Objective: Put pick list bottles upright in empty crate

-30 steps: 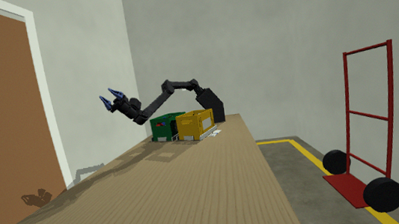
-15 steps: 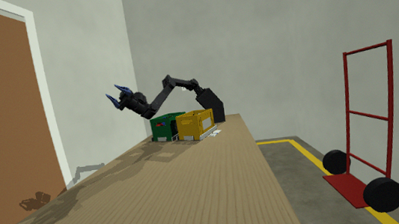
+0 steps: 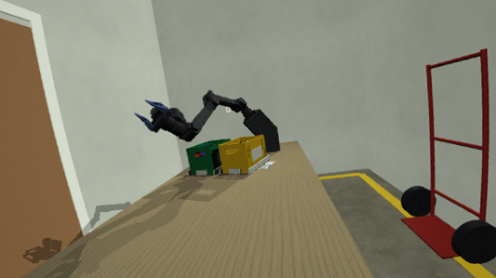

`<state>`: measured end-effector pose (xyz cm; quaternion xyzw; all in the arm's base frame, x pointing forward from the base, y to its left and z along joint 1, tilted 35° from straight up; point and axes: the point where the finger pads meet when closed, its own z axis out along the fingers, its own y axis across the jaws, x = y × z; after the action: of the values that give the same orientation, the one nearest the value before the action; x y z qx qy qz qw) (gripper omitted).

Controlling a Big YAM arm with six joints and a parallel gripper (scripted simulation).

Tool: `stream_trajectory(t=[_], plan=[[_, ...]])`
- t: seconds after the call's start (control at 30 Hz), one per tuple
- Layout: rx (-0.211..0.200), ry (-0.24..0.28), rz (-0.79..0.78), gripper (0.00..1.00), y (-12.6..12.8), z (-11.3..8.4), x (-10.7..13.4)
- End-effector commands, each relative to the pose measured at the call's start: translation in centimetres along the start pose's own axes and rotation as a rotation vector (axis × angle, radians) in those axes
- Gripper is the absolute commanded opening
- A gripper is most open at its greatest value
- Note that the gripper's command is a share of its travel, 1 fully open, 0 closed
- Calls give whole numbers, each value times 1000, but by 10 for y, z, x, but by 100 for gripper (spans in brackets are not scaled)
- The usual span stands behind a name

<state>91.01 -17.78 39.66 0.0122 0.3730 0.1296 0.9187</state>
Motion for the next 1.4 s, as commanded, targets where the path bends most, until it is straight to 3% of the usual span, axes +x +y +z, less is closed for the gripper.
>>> stream_trajectory(t=[0.0,0.03,0.17,0.2,0.23,0.27,0.3,0.33,0.37,0.57,0.63,0.67,0.7,0.73,0.8,0.83,0.87,0.93,0.97,1.0,1.27,1.33,1.37], plan=[[-15,8,6,61,17,3,30],[12,4,-25,61,-21,-6,16],[11,5,-13,61,-23,-7,16],[23,31,14,61,-21,-6,21],[54,100,42,61,-23,-19,45],[30,89,65,61,9,8,21],[24,111,91,61,29,12,32],[24,111,91,61,32,12,36],[23,109,91,61,31,3,57],[22,109,69,61,43,4,72],[51,189,126,61,46,-5,92],[52,196,137,61,57,12,68],[60,215,147,61,59,11,72],[59,213,147,61,58,3,92],[64,211,131,61,57,1,97],[89,261,154,61,51,-10,110],[90,271,162,61,60,7,86],[97,322,191,61,76,7,97],[93,323,195,61,85,7,102],[92,320,194,61,84,-1,122],[89,320,173,61,104,-6,145],[107,381,217,61,111,-8,152],[135,463,235,61,110,-33,179]])
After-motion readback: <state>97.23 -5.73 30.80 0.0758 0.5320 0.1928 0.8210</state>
